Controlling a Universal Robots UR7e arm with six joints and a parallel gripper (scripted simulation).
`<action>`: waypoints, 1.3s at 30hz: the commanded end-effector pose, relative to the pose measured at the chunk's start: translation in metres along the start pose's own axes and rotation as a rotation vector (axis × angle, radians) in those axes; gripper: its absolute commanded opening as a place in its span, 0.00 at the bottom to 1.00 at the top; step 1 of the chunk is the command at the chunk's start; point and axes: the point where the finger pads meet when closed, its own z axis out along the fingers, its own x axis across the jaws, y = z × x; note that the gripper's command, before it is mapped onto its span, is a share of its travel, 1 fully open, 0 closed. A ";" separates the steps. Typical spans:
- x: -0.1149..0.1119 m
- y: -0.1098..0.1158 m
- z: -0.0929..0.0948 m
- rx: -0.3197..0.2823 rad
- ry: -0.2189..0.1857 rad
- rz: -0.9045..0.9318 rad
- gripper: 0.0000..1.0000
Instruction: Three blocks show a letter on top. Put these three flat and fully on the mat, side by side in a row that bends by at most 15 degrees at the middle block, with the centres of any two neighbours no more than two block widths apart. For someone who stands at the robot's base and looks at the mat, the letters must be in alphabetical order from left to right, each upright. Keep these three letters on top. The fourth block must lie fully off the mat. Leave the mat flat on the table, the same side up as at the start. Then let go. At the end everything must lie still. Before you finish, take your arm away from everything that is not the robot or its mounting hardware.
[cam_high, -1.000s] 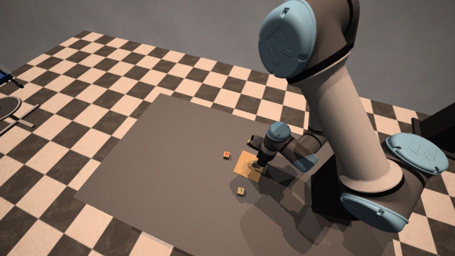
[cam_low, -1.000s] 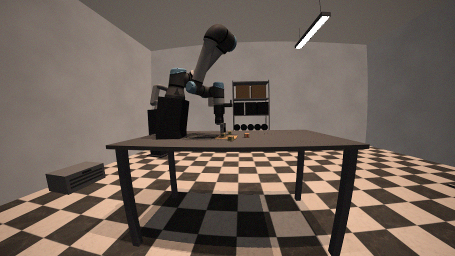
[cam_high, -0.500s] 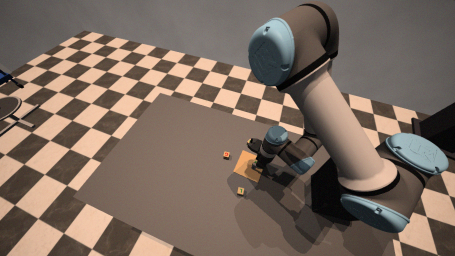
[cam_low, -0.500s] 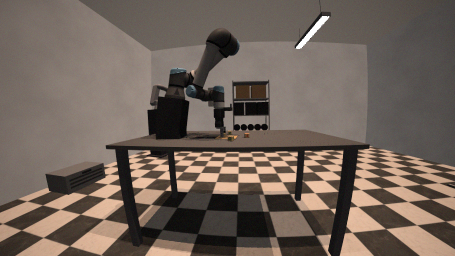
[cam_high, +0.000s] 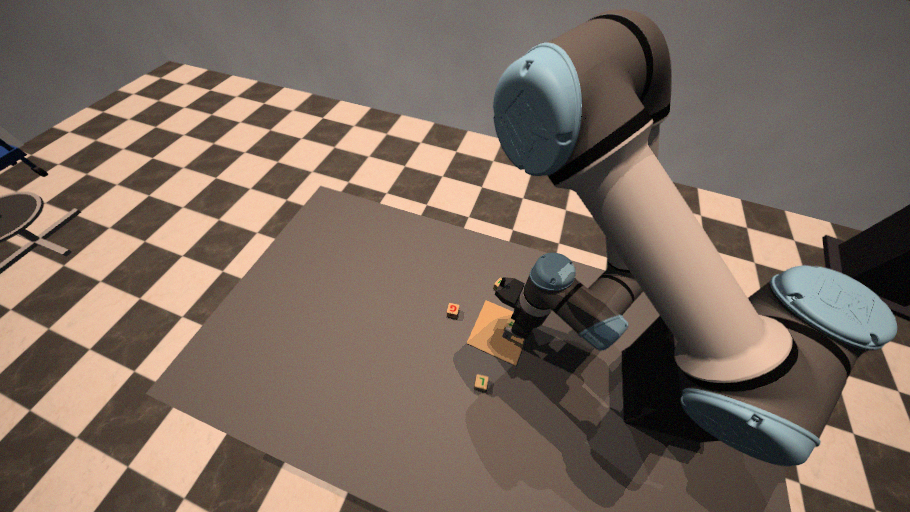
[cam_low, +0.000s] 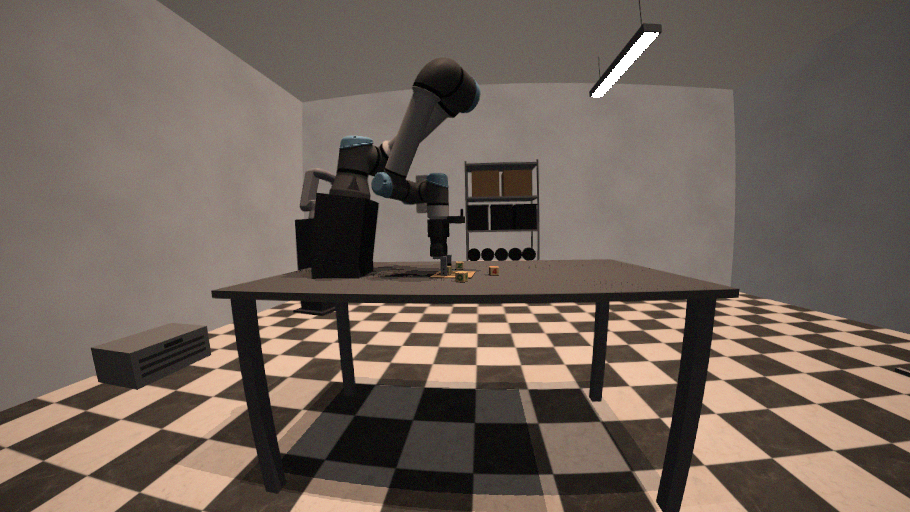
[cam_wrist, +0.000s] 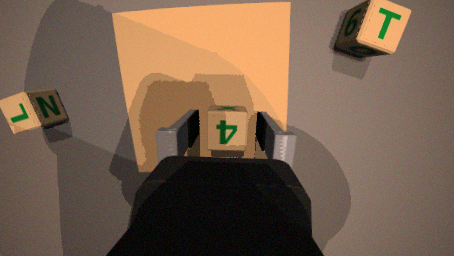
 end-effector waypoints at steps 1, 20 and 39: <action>0.000 -0.001 0.000 0.001 0.001 -0.001 1.00; 0.000 -0.001 0.000 0.001 0.001 -0.001 1.00; 0.000 -0.001 0.000 0.001 0.001 -0.001 0.87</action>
